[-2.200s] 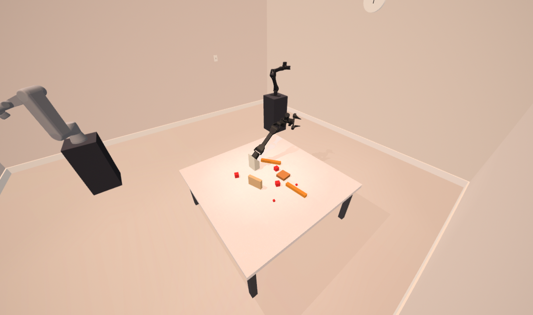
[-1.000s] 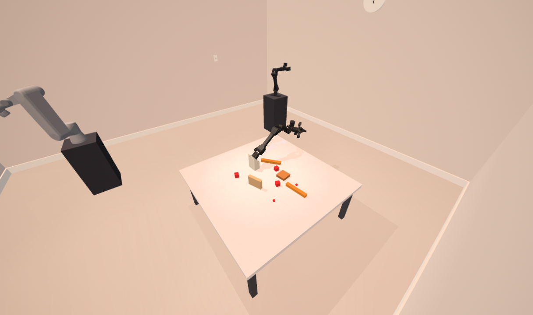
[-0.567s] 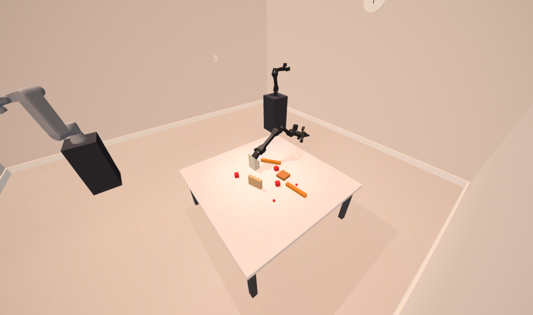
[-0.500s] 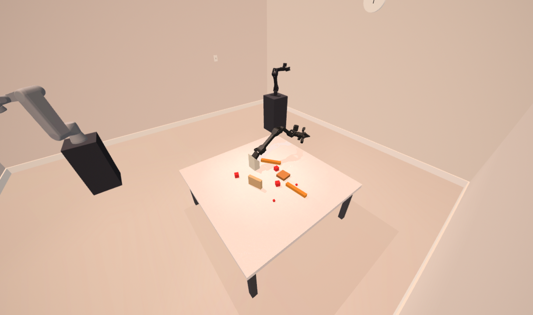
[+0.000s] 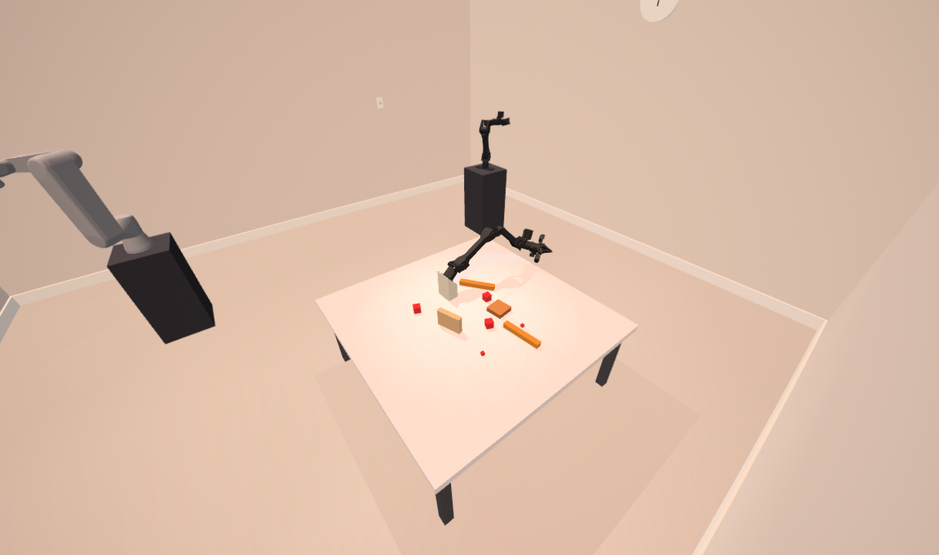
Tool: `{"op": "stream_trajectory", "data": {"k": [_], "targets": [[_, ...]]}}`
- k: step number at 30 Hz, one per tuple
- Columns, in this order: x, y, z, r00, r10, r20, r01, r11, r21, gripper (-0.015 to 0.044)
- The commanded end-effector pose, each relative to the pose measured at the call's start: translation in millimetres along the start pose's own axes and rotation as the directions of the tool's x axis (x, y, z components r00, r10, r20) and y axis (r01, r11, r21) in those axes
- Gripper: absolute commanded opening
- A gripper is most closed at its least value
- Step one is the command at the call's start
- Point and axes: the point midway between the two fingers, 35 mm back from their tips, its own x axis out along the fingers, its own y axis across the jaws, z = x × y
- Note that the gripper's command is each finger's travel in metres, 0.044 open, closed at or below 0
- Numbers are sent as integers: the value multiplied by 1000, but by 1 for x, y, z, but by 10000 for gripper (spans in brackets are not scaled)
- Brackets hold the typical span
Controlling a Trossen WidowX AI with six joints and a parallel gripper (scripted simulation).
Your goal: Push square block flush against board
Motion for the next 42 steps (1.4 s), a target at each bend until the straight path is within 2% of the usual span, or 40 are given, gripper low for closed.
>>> {"op": "stream_trajectory", "data": {"k": [1, 17, 26, 42], "targets": [[11, 20, -2, 1000, 28, 3, -28, 1000, -13, 0], [56, 103, -42, 986, 160, -43, -161, 987, -27, 0], [70, 135, -84, 971, 217, -102, -217, 976, 10, 0], [87, 234, -144, 905, 393, -165, -385, 919, 82, 0]]}}
